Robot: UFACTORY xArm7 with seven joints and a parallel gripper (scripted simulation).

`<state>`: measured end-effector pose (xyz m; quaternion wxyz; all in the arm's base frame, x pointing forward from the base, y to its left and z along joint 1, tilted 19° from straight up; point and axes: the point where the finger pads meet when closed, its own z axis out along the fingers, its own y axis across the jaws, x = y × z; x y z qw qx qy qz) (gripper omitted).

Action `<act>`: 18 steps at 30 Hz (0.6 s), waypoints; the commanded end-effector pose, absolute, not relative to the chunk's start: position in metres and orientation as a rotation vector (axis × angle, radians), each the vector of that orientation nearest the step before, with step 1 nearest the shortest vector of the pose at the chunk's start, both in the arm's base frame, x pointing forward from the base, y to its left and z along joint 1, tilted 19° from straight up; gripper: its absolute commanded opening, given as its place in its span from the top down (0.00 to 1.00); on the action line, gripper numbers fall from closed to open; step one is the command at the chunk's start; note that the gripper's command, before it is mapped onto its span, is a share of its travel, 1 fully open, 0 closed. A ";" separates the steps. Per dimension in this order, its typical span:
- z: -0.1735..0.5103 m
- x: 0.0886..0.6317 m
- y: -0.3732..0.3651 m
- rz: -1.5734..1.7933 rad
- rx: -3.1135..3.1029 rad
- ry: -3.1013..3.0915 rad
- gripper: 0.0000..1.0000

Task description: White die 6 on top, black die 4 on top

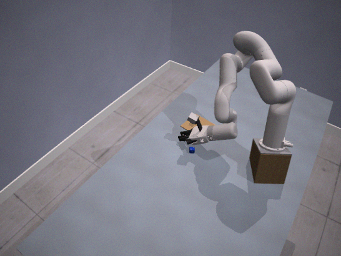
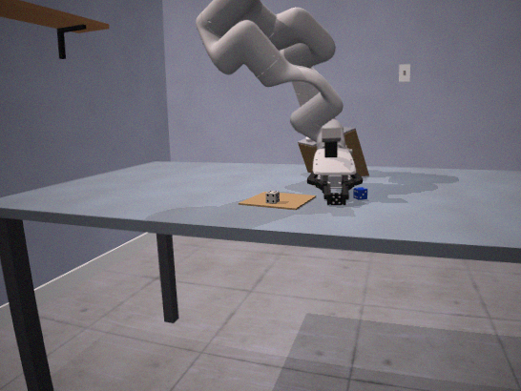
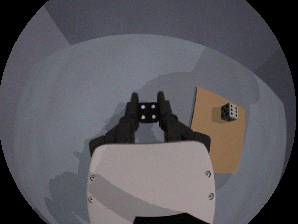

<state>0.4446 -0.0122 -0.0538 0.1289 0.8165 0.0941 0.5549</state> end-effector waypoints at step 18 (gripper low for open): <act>-0.053 0.445 -0.011 1.616 2.373 0.275 0.58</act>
